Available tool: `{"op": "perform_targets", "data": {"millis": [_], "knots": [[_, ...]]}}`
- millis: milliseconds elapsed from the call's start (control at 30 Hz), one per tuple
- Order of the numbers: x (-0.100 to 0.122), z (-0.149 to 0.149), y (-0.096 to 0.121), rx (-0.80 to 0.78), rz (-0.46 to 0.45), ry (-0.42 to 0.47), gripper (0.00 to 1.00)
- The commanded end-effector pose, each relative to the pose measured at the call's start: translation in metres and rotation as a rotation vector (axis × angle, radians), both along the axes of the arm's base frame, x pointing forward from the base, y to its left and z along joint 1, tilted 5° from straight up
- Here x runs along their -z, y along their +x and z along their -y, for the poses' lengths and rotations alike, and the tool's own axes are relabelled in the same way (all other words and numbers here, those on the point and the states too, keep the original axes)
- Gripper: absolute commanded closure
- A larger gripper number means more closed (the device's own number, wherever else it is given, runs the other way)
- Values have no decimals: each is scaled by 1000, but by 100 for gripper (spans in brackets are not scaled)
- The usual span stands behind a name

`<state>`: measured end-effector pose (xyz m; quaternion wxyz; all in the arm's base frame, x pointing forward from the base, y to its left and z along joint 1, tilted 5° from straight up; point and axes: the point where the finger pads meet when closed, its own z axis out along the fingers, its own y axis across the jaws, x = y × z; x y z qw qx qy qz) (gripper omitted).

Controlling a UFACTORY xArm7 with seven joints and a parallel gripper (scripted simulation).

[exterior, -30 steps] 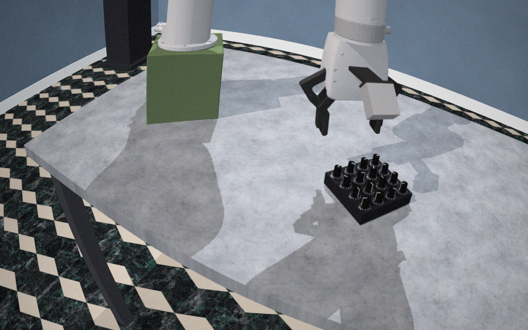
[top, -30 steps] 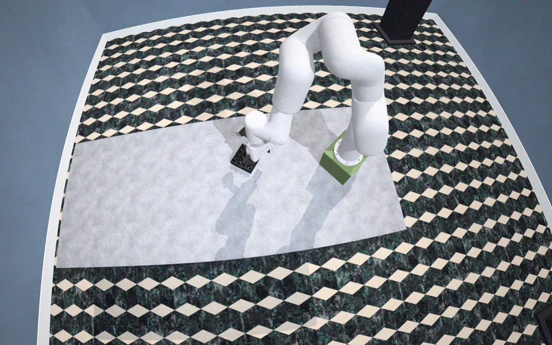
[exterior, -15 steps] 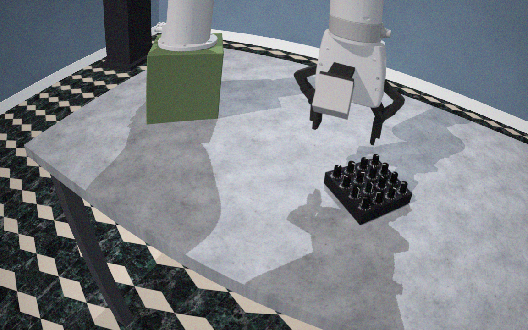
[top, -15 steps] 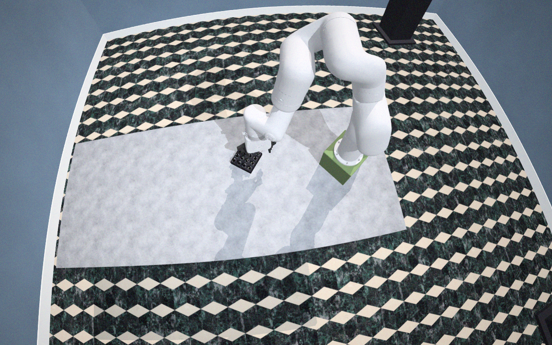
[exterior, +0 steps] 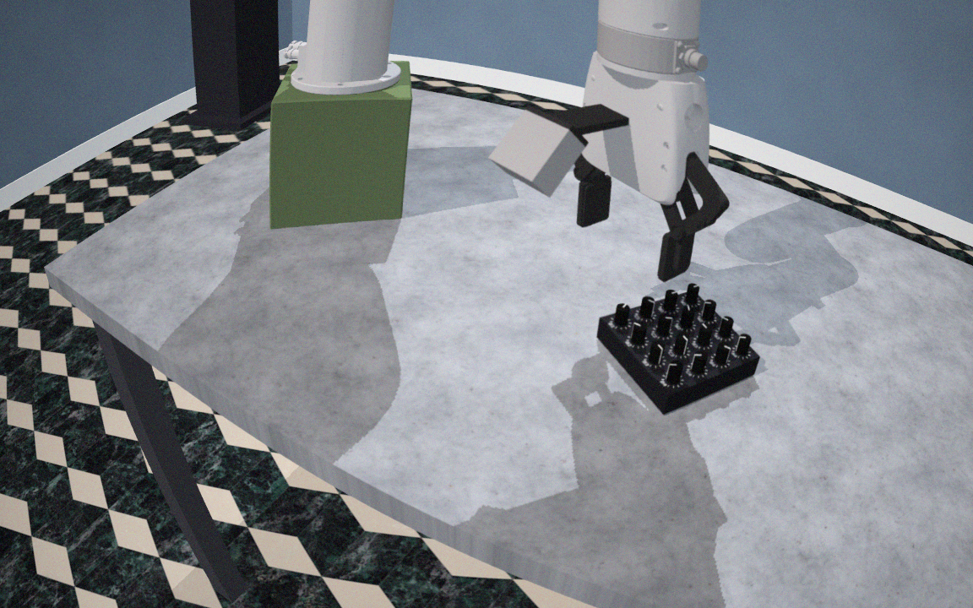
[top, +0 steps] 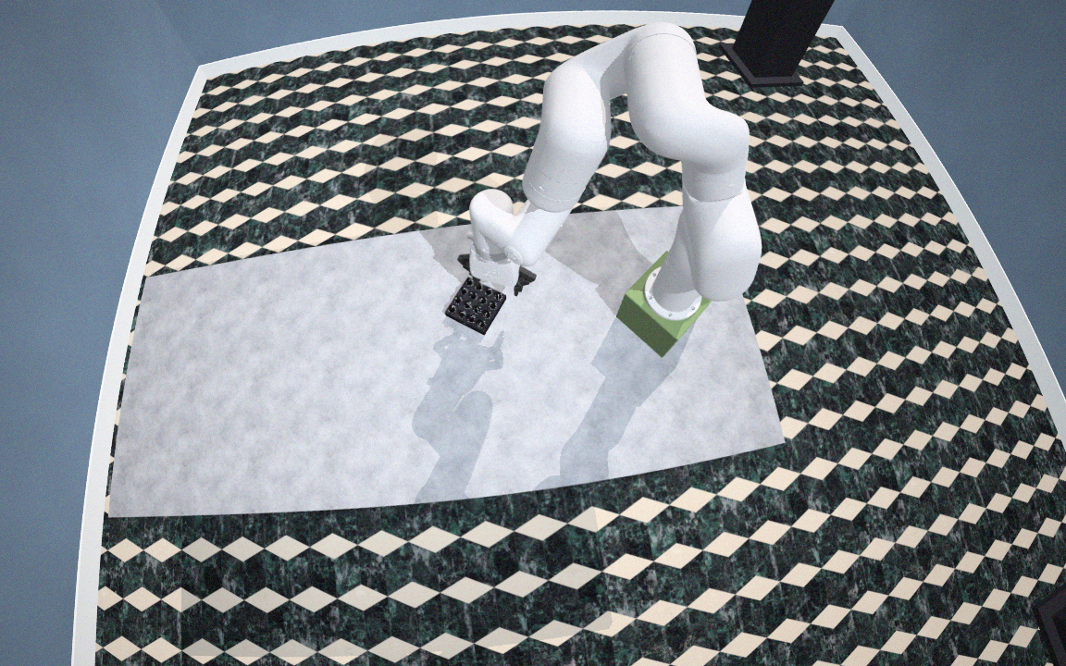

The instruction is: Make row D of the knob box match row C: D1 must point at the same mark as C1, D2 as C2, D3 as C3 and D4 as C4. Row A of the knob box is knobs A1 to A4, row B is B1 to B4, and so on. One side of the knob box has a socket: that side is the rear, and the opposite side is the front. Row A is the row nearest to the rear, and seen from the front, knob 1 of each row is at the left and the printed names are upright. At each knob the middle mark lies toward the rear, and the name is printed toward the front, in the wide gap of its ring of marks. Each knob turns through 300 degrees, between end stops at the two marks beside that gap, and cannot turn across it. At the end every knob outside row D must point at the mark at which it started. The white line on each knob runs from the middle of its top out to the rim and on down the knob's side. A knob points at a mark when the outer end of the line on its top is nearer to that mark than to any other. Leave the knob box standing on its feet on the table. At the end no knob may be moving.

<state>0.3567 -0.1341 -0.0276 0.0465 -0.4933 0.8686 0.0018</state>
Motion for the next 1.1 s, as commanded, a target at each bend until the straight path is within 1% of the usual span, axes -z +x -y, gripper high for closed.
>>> {"op": "perform_targets", "data": {"millis": [0, 33, 200, 233, 1067], "knots": [[-3, 5, 1, 154, -13, 2, 0], [-4, 6, 1, 178, -14, 5, 0], [-4, 7, 1, 198, -14, 7, 0], [-4, 7, 1, 198, -14, 7, 81], [-4, 7, 1, 198, -14, 7, 81]]}}
